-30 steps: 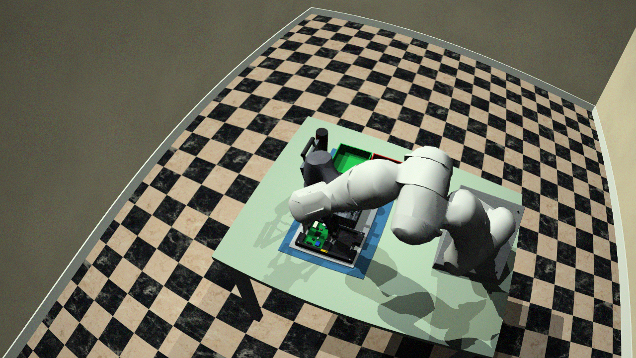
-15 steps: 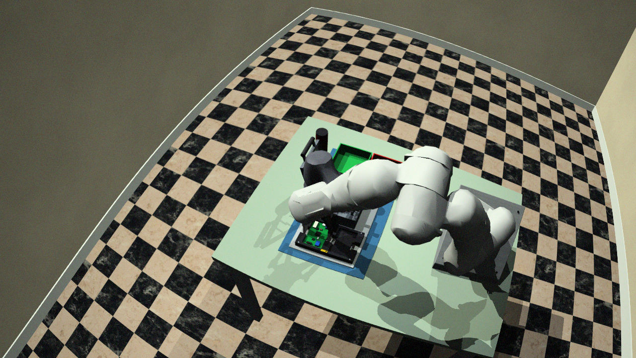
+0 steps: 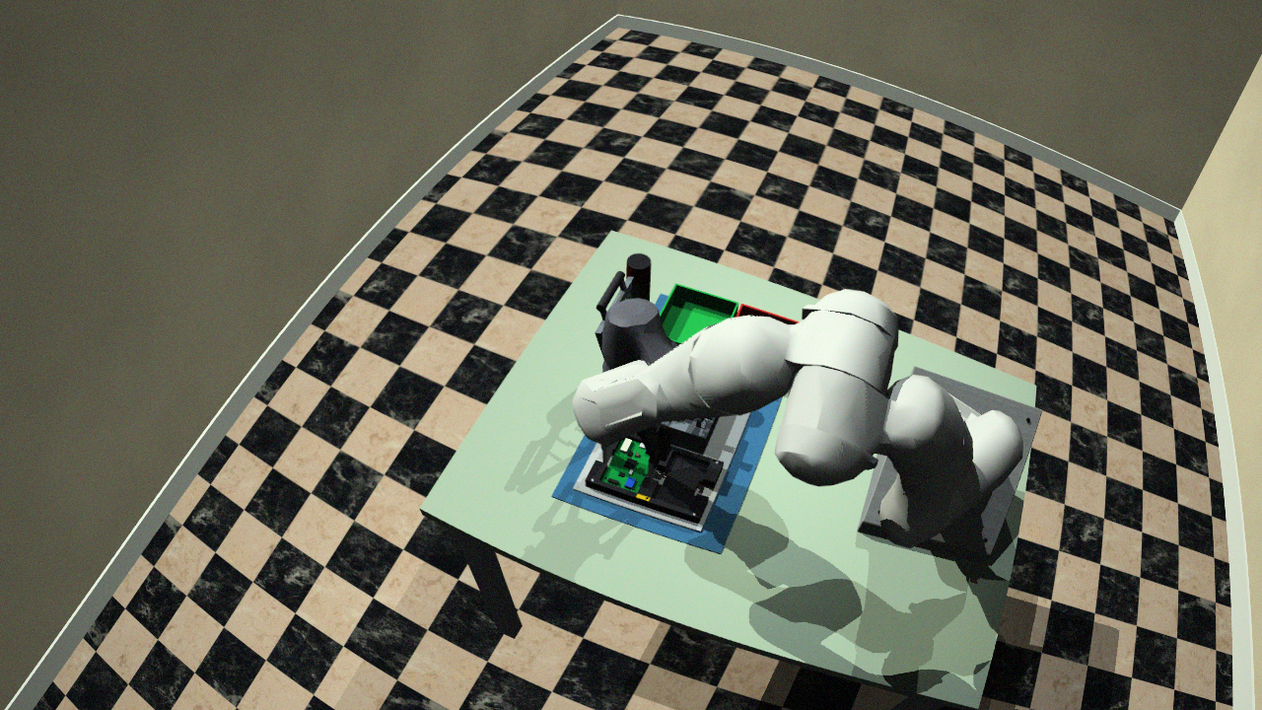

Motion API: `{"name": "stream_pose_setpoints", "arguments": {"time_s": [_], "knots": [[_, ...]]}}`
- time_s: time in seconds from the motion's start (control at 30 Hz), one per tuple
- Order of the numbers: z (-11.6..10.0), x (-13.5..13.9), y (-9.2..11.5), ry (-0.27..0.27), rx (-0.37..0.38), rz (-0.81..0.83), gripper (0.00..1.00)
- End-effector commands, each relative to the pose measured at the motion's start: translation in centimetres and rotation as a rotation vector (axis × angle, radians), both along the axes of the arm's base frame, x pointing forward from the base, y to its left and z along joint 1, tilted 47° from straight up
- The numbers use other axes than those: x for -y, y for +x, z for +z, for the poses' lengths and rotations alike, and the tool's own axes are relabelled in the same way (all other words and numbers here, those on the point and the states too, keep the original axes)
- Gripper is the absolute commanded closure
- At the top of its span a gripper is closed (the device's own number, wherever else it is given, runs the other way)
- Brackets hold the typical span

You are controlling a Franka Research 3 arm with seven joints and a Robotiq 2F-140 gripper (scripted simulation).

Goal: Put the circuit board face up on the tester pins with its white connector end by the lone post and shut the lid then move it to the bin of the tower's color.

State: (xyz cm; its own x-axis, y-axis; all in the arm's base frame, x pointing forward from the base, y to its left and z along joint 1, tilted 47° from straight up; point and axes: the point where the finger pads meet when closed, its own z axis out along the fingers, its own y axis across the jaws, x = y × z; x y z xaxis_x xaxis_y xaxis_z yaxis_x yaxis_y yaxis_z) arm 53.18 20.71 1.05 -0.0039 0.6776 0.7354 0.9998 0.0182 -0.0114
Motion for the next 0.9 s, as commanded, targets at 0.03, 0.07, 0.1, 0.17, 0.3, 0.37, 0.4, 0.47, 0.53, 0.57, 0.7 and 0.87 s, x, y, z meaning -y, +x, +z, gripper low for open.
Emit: {"name": "stream_pose_setpoints", "arguments": {"time_s": [0.03, 0.07, 0.1, 0.17, 0.3, 0.37, 0.4, 0.47, 0.53, 0.57, 0.7, 0.87], "knots": [[0.03, -0.15, 0.09, 0.000, 0.004, 0.002, 0.46], [0.03, -0.15, 0.09, 0.000, 0.004, 0.002, 0.49], [0.03, -0.15, 0.09, 0.000, 0.004, 0.002, 0.49], [0.03, -0.15, 0.09, 0.000, 0.004, 0.002, 0.49], [0.03, -0.15, 0.09, 0.000, 0.004, 0.002, 0.49], [0.03, -0.15, 0.09, 0.000, 0.004, 0.002, 0.49], [0.03, -0.15, 0.09, 0.000, 0.004, 0.002, 0.49], [0.03, -0.15, 0.09, 0.000, 0.004, 0.002, 0.49], [0.03, -0.15, 0.09, 0.000, 0.004, 0.002, 0.51], [0.03, -0.15, 0.09, 0.000, 0.004, 0.002, 0.51], [0.03, -0.15, 0.09, 0.000, 0.004, 0.002, 0.51], [0.03, -0.15, 0.09, 0.000, 0.004, 0.002, 0.51]]}}
